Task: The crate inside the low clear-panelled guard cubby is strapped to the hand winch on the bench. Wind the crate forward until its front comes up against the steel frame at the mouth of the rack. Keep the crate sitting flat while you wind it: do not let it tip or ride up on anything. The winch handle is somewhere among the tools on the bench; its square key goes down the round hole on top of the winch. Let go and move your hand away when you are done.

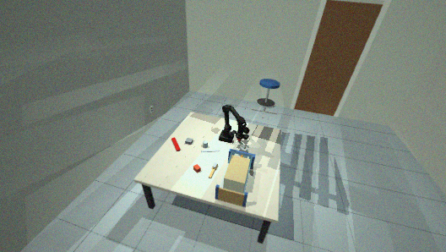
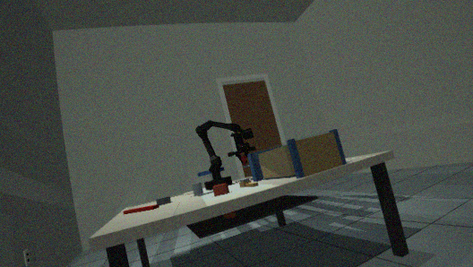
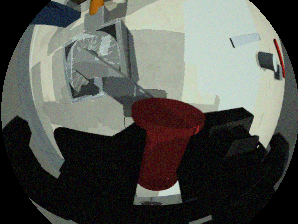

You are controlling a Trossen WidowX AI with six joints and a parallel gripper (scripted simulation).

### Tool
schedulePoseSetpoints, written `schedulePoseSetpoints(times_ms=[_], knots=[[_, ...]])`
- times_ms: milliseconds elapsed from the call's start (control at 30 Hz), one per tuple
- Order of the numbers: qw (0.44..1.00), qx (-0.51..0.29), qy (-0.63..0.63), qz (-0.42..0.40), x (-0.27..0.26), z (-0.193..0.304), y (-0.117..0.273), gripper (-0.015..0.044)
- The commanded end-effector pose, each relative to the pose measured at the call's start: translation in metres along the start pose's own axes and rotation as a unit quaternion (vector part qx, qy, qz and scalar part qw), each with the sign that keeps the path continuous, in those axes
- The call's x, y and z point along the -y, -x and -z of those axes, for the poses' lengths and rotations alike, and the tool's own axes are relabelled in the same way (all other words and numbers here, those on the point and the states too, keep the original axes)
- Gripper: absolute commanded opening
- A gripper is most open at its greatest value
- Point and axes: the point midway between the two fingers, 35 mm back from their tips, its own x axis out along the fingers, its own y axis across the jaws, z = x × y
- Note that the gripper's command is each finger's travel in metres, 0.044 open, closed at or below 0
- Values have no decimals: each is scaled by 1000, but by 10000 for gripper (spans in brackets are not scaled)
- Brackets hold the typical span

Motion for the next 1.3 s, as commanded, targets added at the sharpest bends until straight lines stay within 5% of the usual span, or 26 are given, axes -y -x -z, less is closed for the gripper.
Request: schedulePoseSetpoints(times_ms=[0, 1267], knots=[[1000, 19, -12, 9, 9, -16, 2, 0], [1000, 22, -12, 9, 13, -74, 4, 0]])
